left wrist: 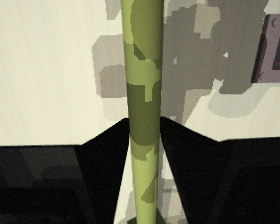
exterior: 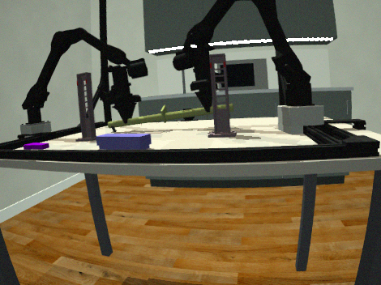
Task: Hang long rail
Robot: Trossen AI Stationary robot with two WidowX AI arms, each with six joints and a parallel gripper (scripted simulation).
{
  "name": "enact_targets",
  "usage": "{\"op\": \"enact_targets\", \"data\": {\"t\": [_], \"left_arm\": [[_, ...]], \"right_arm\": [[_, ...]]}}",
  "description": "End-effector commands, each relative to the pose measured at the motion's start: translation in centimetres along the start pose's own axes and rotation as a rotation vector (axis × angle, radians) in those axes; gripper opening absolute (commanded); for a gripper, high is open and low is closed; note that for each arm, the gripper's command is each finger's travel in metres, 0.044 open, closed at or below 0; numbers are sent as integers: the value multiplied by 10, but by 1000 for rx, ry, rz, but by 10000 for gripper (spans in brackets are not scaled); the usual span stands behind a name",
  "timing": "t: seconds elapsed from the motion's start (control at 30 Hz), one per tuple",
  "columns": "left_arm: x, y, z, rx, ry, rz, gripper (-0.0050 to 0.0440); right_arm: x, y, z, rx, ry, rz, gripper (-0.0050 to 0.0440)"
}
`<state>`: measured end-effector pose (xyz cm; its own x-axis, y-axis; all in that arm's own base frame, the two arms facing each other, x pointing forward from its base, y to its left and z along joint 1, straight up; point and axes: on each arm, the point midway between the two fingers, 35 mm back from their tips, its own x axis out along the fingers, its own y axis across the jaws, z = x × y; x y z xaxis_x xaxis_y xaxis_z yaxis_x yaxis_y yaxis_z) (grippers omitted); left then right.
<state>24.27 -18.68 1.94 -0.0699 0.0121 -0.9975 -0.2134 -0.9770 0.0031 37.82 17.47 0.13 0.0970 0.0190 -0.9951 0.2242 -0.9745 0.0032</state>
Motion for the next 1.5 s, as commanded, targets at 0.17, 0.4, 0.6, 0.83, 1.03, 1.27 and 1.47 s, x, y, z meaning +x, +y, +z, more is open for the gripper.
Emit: {"op": "enact_targets", "data": {"t": [0.17, 0.4, 0.6, 0.83, 1.03, 1.27, 1.47], "left_arm": [[-1, 0, 1, 2, 12, 1, 0], [-2, 1, 1, 3, 57, 1, 0], [-2, 1, 2, 3, 79, 1, 0], [-2, 1, 2, 3, 79, 1, 0], [-2, 1, 2, 3, 79, 1, 0], [5, 1, 1, 3, 79, 1, 0], [7, 1, 1, 3, 79, 1, 0]], "right_arm": [[-1, -1, 0, -1, -21, -4, 0], [-17, -2, -2, 3, -60, -1, 0], [-26, -2, -2, 4, -79, 1, 0], [-26, -2, -2, 4, -79, 1, 0], [-26, -2, -2, 4, -79, 1, 0], [-19, -2, -2, 4, -79, 1, 0], [-17, -2, -2, 4, -80, 0, 0]]}}
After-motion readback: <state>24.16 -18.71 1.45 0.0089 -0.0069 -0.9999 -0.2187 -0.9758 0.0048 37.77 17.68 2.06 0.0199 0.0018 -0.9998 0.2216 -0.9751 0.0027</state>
